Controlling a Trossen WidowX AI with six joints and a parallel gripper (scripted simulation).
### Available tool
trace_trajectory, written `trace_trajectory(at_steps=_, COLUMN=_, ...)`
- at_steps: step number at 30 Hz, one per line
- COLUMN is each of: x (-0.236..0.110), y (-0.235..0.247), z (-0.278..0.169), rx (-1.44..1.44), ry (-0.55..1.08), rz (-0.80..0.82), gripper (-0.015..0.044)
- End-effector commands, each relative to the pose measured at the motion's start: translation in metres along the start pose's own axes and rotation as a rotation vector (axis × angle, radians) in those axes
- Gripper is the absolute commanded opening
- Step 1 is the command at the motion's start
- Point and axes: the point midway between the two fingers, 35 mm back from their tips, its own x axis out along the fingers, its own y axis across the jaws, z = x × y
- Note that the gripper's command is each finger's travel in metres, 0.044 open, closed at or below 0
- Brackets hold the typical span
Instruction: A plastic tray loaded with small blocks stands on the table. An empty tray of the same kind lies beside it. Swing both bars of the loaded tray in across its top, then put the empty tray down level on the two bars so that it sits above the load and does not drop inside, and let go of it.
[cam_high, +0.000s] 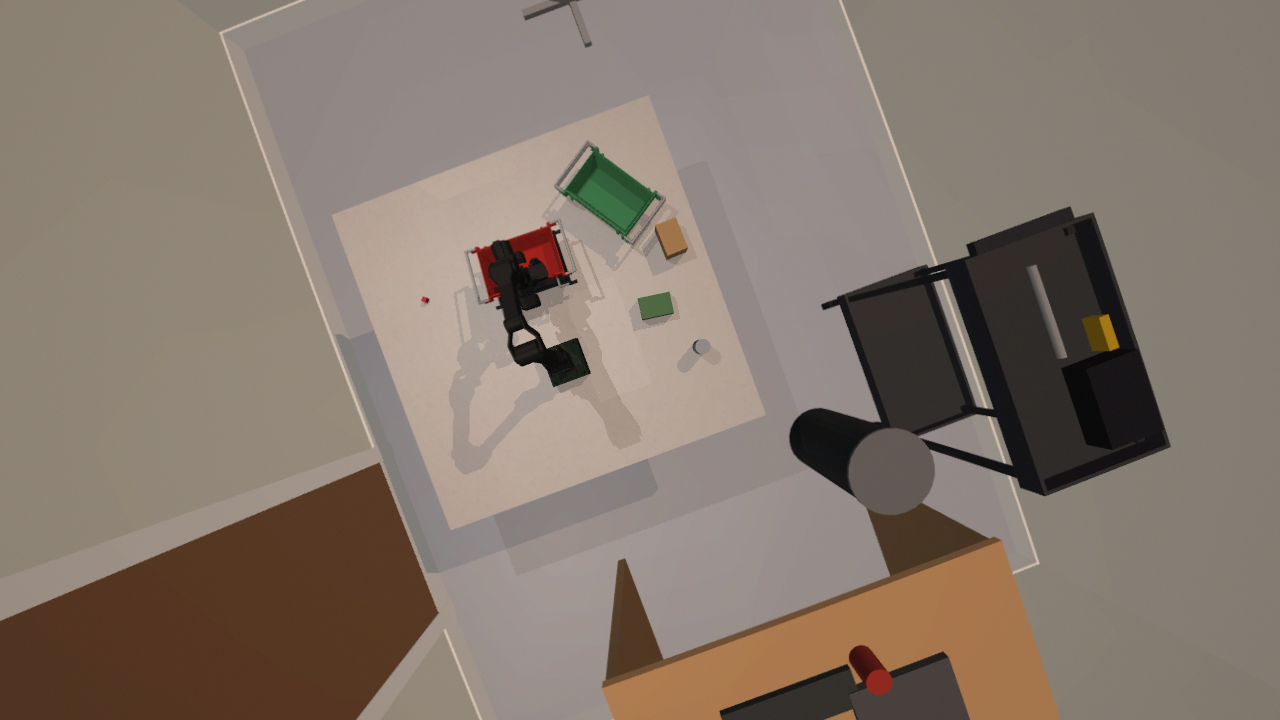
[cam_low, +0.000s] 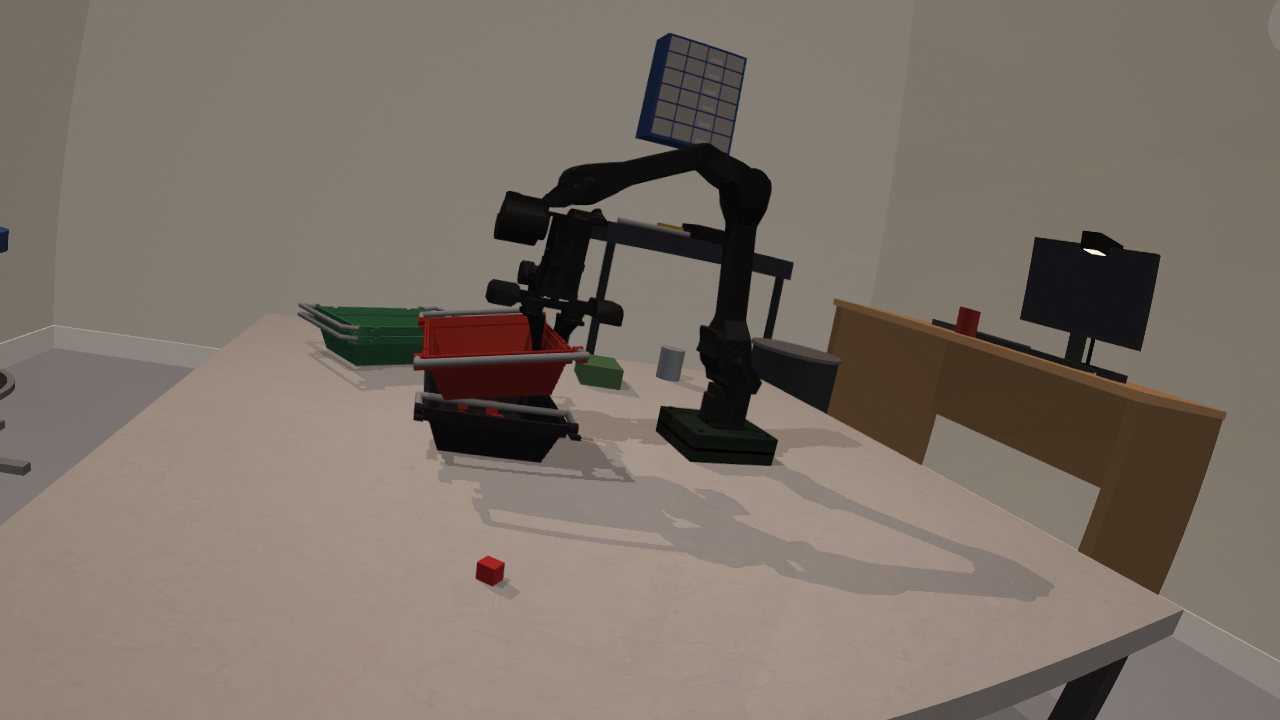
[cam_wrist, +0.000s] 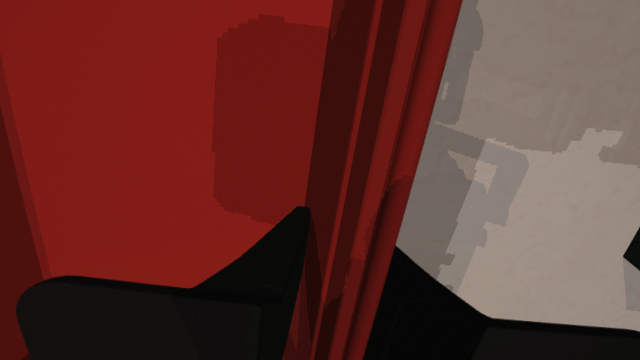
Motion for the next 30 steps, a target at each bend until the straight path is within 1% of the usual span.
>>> trace_trajectory(at_steps=1, x=0.005, y=-0.005, z=0.0, rx=0.005, ry=0.0, rz=-0.027, gripper=0.0)
trace_trajectory(at_steps=4, x=0.005, y=-0.005, z=0.0, rx=0.005, ry=0.0, rz=-0.027, gripper=0.0)
trace_trajectory(at_steps=5, x=0.0, y=0.0, z=0.0, rx=0.0, ry=0.0, rz=-0.001, gripper=0.0)
trace_trajectory(at_steps=15, x=0.014, y=-0.008, z=0.0, rx=0.005, ry=0.0, rz=-0.027, gripper=0.0)
trace_trajectory(at_steps=30, x=0.014, y=-0.008, z=0.0, rx=0.005, ry=0.0, rz=-0.027, gripper=0.0)
